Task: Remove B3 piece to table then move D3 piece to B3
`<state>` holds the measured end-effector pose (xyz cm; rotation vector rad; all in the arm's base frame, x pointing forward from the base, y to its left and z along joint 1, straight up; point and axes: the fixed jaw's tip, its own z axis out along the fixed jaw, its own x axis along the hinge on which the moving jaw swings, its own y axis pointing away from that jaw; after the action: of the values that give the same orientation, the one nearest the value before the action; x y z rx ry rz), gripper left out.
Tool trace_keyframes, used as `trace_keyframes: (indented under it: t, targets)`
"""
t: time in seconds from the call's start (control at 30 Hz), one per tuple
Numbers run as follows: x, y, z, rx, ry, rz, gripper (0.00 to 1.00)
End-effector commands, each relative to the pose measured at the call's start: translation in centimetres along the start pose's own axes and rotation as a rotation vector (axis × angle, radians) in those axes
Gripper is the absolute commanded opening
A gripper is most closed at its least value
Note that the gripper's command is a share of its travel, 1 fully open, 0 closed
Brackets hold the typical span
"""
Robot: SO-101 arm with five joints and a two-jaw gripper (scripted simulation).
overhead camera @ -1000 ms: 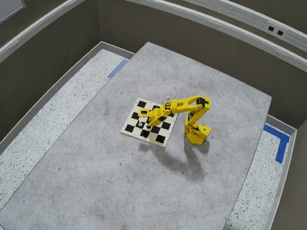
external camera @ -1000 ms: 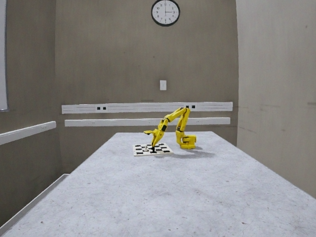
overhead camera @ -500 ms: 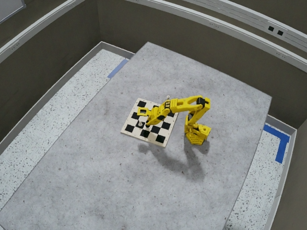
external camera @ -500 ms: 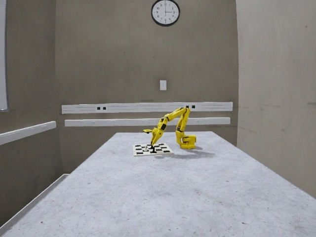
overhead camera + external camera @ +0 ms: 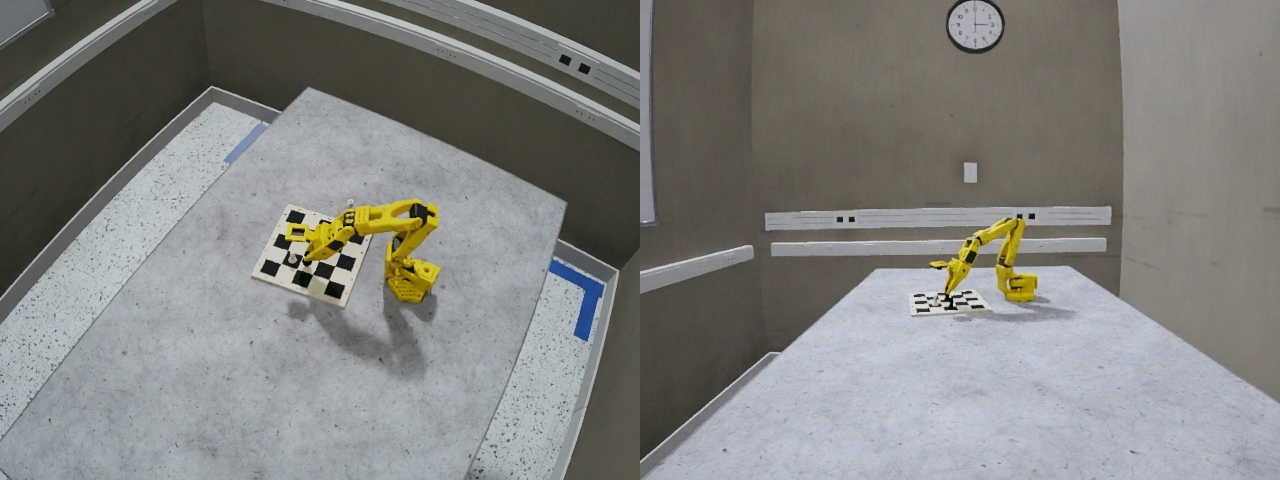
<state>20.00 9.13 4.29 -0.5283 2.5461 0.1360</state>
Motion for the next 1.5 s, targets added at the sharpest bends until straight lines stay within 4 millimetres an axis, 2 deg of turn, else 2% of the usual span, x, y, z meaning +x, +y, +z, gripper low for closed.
trace_keyframes:
  t: [0.0,0.5,0.73,1.47]
  targets:
    - [0.1,0.3,0.3,-0.007,0.001,-0.008,0.00]
    - [0.4,0.3,0.6,-0.007,0.001,-0.008,0.00]
    - [1.5,0.3,1.2,-0.007,0.002,-0.008,0.00]
    - [1.4,0.3,1.1,-0.007,0.002,-0.008,0.00]
